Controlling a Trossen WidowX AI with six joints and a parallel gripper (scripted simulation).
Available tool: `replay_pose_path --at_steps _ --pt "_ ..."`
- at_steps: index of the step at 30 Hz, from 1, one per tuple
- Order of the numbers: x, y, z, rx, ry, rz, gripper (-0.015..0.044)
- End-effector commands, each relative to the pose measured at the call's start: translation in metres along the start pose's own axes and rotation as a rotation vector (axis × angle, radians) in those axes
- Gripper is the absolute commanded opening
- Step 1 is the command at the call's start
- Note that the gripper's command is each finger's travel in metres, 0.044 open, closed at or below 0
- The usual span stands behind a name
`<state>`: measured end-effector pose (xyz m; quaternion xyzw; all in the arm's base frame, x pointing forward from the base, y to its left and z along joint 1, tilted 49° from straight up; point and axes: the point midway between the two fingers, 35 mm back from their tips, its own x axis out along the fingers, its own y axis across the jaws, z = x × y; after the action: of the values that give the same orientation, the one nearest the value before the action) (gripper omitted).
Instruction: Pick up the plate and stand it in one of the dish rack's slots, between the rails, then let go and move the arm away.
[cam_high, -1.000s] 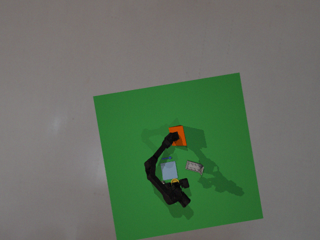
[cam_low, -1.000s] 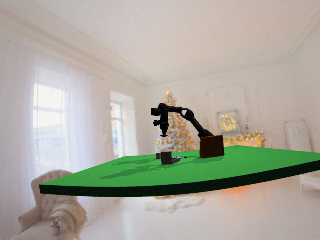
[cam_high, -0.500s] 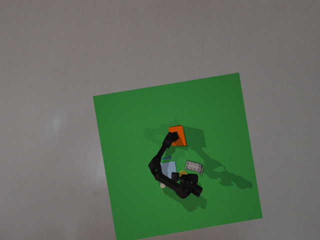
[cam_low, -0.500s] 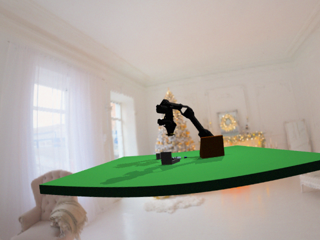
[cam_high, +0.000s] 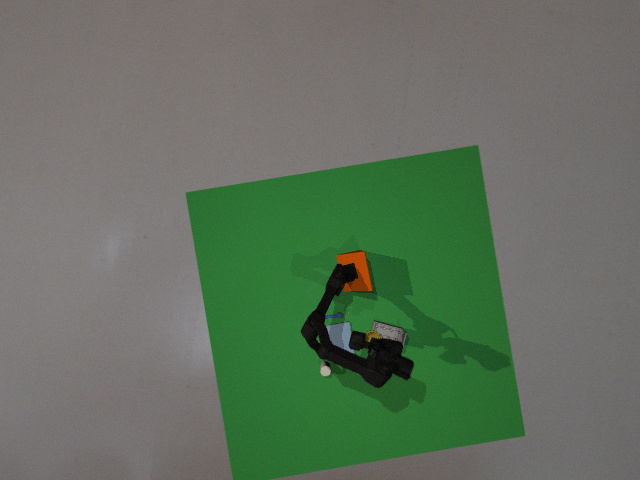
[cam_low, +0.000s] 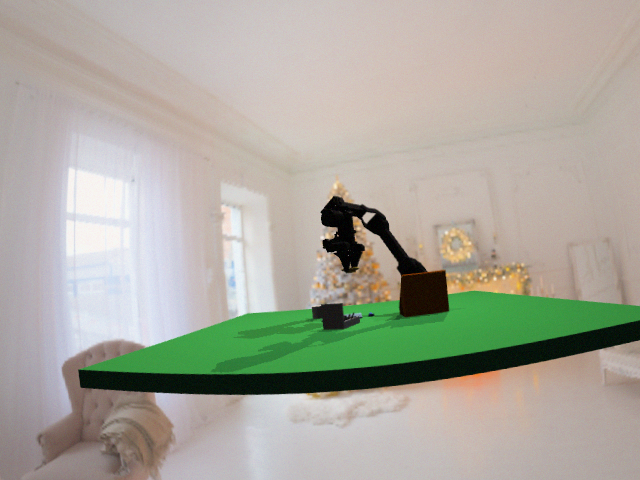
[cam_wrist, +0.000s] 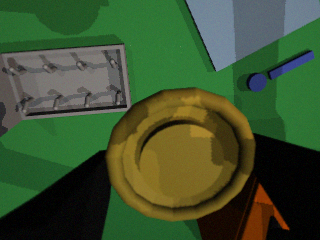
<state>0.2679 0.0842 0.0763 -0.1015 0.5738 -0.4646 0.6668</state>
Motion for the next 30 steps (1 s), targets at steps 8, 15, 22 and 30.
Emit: replay_pose_path --at_steps 8,15,22,30 --pt "0.031 0.003 -0.007 -0.17 0.174 0.099 0.0" --pt "0.049 0.007 -0.01 -0.287 0.262 0.201 0.0" --pt "0.065 0.011 -0.014 -0.399 0.322 0.325 0.0" --pt "0.081 0.015 -0.016 -0.521 0.35 0.486 0.0"
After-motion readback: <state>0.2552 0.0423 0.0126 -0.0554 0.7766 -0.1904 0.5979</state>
